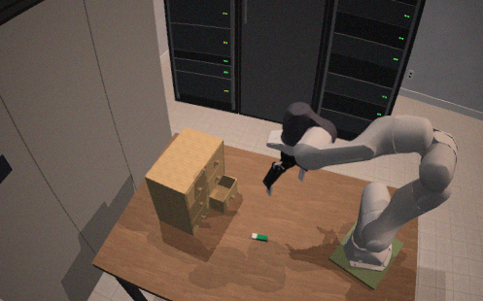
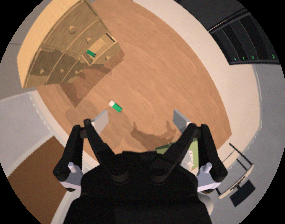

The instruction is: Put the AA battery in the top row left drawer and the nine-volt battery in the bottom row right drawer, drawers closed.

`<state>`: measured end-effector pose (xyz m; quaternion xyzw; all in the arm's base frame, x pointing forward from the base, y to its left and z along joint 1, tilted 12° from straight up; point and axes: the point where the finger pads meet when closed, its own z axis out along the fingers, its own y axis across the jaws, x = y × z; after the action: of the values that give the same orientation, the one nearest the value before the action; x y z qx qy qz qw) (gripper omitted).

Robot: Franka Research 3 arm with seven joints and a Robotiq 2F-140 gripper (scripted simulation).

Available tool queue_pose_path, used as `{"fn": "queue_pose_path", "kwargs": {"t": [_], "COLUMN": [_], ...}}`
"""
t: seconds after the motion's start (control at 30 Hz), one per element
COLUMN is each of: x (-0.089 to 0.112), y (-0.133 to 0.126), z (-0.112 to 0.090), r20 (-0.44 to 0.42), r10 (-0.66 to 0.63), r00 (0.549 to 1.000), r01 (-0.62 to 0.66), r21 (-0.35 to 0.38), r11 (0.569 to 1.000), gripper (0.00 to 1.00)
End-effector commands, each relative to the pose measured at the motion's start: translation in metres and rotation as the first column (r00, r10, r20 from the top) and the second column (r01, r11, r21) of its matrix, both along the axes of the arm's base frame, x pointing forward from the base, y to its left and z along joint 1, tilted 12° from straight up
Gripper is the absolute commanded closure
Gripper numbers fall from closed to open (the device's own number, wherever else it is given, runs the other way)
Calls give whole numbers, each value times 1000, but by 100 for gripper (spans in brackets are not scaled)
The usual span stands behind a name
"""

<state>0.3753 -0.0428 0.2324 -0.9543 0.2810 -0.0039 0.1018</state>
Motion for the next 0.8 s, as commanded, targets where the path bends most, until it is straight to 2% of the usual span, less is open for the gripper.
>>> {"fn": "queue_pose_path", "kwargs": {"t": [0.0,0.07,0.37,0.63,0.7,0.77], "x": [-8,-8,-18,-18,-20,-23], "y": [-3,-3,-4,-2,5,19], "z": [-2,-2,0,0,-1,-2], "r20": [37,43,94,97,103,111], "r10": [272,321,585,586,559,504], "r00": [961,946,805,805,823,857], "r01": [-271,-320,-582,-584,-560,-510], "r21": [-26,-32,-60,-51,-20,43], "r11": [962,947,811,810,828,859], "gripper": [0,0,0,0,0,0]}}
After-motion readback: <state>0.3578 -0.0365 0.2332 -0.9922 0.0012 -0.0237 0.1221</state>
